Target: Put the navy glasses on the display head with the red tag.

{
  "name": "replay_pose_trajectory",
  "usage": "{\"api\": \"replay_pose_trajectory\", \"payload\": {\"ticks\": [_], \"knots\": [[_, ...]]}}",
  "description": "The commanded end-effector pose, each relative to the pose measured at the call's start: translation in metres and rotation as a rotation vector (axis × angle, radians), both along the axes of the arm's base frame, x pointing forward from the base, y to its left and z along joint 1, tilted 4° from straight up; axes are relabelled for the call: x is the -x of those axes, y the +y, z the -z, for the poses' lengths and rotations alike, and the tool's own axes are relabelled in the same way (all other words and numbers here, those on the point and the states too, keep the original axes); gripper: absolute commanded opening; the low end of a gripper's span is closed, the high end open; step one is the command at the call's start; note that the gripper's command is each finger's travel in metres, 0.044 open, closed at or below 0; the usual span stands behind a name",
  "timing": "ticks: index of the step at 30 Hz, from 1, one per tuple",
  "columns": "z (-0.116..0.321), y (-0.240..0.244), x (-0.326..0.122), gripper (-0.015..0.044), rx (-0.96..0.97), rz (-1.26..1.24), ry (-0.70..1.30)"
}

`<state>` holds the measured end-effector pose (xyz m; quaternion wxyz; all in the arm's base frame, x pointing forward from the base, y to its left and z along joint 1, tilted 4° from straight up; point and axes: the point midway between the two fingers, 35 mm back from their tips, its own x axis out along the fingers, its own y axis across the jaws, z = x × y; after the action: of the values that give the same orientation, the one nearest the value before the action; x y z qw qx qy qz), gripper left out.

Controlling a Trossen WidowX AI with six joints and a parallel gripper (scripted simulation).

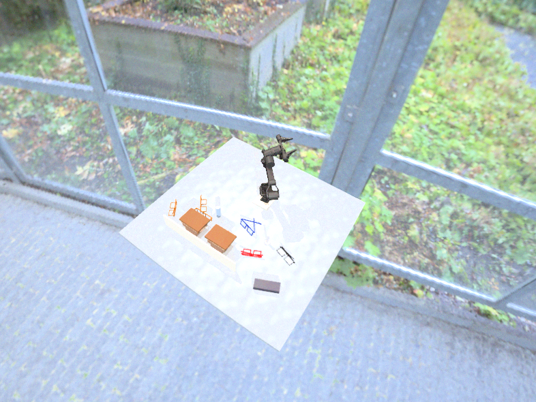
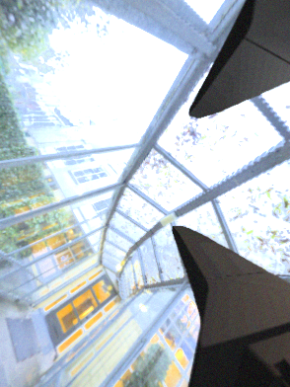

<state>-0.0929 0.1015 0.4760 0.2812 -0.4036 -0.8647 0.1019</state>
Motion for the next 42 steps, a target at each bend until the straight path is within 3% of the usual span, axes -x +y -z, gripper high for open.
{"api": "replay_pose_trajectory", "payload": {"ticks": [1, 8, 17, 30, 36, 42], "knots": [[0.0, 0.0, 0.0, 0.0426, 0.0, 0.0, 0.0], [0.0, 0.0, 0.0, 0.044, 0.0, 0.0, 0.0], [-0.023, -0.083, 0.057, 0.0204, -0.303, -0.246, -0.147], [-0.019, -0.266, 0.062, 0.02, -0.864, -0.723, -0.168], [0.005, -0.348, 0.021, 0.02, -1.164, -0.933, -0.138], [0.041, -0.413, -0.047, 0.02, -1.47, -1.145, -0.058]]}}
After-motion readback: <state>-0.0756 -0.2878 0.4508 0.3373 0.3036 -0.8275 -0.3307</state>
